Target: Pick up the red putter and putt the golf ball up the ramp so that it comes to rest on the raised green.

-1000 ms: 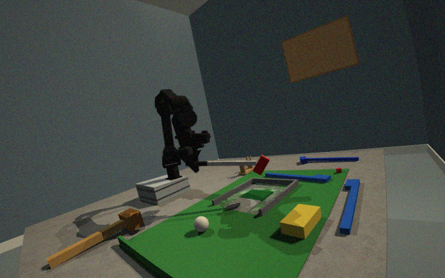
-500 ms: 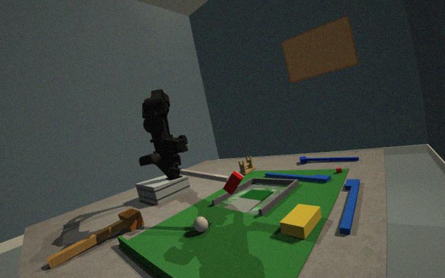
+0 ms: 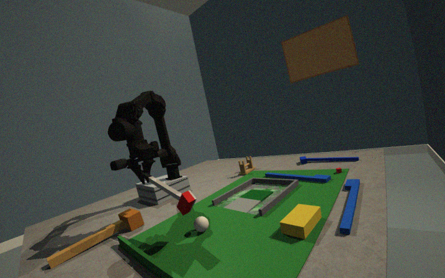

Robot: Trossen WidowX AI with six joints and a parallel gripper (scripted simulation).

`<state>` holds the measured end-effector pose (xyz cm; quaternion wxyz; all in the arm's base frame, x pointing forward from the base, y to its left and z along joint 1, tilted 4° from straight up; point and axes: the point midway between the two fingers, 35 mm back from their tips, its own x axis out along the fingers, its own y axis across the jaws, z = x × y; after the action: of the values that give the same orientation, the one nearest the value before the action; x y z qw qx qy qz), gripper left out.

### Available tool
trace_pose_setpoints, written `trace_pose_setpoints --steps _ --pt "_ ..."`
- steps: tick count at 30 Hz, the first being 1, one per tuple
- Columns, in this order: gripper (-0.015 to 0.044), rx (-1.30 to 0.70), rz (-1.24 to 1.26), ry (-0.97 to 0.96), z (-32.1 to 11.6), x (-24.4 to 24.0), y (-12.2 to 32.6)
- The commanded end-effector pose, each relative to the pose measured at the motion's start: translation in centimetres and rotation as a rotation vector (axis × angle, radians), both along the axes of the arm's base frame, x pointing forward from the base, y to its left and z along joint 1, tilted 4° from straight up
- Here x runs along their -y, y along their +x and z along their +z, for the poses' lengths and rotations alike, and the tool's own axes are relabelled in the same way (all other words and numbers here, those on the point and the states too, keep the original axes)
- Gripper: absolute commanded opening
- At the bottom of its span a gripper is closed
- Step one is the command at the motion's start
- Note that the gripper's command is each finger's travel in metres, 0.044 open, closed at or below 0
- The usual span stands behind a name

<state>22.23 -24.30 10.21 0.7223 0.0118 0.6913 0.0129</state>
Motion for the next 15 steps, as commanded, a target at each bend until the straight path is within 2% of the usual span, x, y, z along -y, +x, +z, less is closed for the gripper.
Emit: trace_pose_setpoints --steps 1,15 --pt "0.0000 -0.005 -0.035 0.000 0.0 0.8 -0.6" --pt "0.0000 -0.005 -0.035 0.001 -4.0 0.6 -0.5"
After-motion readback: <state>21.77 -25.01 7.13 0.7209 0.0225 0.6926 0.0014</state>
